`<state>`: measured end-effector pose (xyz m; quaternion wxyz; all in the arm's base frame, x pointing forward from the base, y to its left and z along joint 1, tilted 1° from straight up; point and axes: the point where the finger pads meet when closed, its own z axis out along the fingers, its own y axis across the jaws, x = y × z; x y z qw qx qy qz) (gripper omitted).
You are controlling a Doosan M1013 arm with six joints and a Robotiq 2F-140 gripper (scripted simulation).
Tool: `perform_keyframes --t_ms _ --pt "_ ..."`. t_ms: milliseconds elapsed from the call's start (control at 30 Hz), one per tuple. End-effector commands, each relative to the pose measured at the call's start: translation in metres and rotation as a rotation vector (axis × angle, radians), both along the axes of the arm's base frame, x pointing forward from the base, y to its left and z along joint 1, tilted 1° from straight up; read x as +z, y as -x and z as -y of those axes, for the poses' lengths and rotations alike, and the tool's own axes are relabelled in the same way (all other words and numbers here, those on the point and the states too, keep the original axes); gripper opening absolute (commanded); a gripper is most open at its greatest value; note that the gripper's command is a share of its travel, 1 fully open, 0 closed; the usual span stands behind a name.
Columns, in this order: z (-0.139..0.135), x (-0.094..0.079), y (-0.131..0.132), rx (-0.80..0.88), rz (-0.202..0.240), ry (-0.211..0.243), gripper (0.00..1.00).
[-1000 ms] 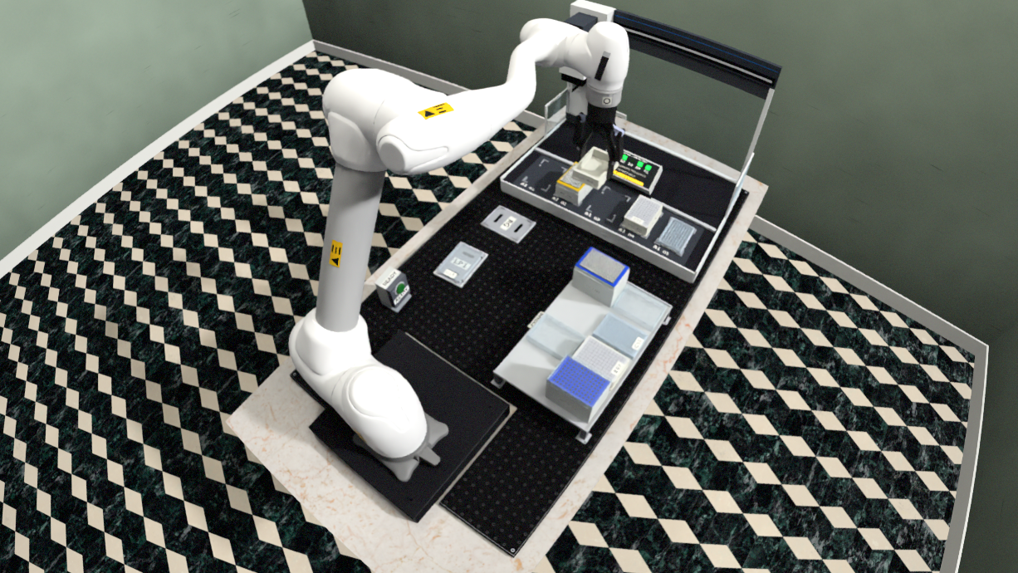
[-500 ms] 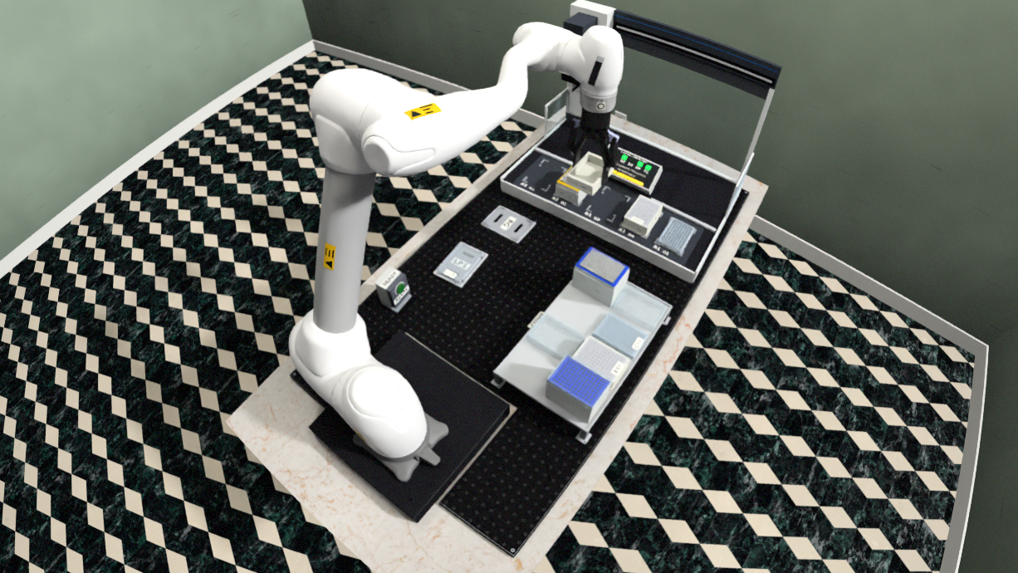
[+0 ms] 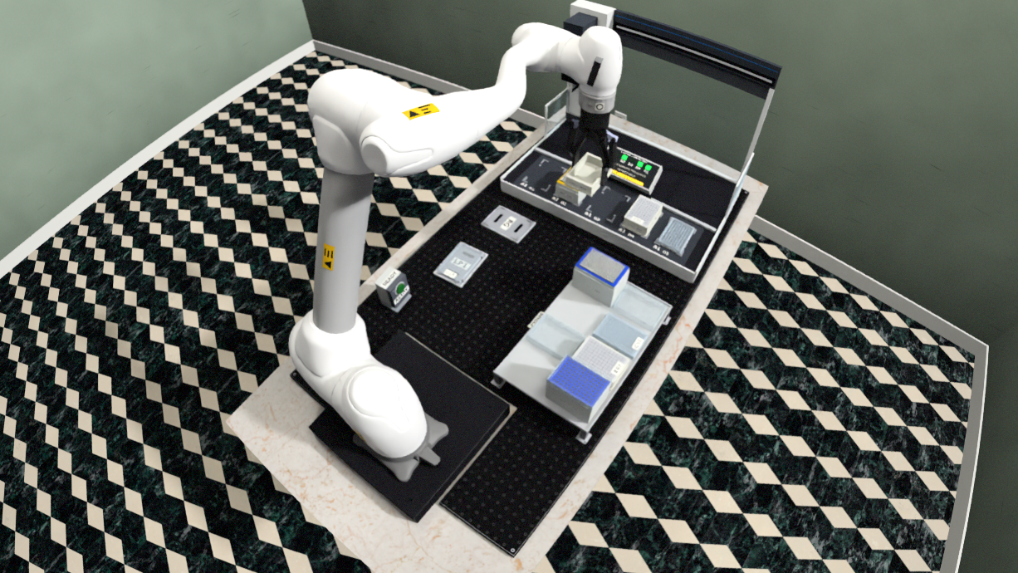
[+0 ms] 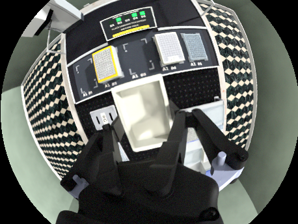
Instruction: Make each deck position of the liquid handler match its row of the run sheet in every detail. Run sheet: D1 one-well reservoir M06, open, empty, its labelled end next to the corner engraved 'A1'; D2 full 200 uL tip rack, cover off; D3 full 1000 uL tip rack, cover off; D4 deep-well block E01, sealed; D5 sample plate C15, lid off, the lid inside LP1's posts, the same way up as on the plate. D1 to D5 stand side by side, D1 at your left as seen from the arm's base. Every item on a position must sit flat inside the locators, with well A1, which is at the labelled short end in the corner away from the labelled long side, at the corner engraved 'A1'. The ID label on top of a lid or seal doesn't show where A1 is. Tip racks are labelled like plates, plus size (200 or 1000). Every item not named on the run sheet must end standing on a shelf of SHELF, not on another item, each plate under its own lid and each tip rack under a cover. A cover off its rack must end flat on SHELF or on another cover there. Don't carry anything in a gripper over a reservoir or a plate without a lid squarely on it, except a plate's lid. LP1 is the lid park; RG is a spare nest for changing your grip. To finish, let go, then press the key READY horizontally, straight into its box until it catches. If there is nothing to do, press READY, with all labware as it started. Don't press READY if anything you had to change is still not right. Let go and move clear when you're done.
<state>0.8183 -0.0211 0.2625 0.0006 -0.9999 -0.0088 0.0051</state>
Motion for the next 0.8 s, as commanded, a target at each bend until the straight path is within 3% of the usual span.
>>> perform_keyframes --t_ms 0,767 --pt "-0.006 0.001 0.000 0.001 0.002 0.000 0.10" --pt "-0.050 0.001 -0.001 0.001 0.002 -0.001 0.10"
